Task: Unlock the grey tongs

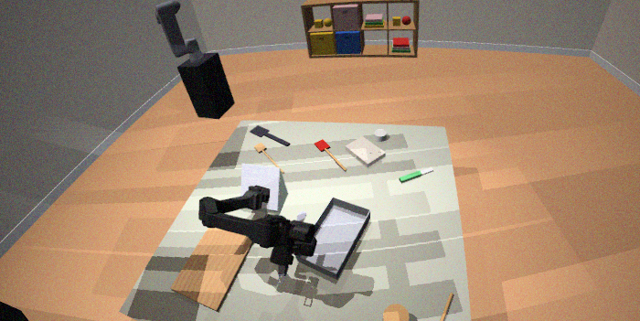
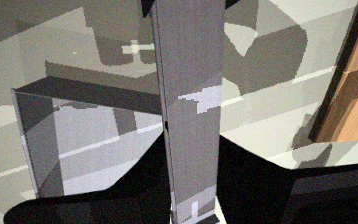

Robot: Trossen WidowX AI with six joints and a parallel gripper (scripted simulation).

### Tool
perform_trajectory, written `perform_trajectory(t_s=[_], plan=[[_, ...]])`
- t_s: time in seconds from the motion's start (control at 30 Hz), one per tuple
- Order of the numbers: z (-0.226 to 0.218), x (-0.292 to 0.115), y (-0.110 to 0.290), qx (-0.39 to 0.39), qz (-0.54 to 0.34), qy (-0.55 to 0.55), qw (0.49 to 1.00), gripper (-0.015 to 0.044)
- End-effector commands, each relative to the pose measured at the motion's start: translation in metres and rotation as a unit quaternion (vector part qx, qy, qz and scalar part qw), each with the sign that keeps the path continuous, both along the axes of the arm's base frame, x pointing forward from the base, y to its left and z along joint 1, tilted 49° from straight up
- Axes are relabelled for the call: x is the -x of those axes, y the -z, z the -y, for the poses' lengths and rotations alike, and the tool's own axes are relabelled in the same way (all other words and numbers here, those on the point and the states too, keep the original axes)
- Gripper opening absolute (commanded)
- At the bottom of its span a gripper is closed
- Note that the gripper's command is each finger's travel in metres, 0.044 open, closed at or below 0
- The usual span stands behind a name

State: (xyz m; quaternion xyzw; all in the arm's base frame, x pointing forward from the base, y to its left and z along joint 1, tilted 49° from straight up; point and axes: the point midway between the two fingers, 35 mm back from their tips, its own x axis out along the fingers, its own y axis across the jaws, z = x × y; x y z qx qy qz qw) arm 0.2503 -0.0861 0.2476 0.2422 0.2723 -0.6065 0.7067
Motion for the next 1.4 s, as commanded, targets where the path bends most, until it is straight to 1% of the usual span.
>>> perform_trajectory(t_s=[0.0, 0.23, 0.47, 0.7, 0.97, 1.03, 1.37], plan=[[0.004, 0.008, -0.007, -0.007, 0.062, 0.054, 0.997, -0.015], [0.011, 0.018, -0.015, -0.021, 0.161, 0.146, 0.976, -0.015], [0.017, 0.029, -0.023, -0.033, 0.257, 0.235, 0.937, -0.015], [0.023, 0.04, -0.03, -0.045, 0.35, 0.319, 0.88, -0.015], [0.028, 0.053, -0.038, -0.057, 0.446, 0.405, 0.796, -0.015], [0.029, 0.054, -0.038, -0.058, 0.453, 0.412, 0.788, -0.015], [0.034, 0.059, -0.036, -0.059, 0.437, 0.419, 0.794, -0.015]])
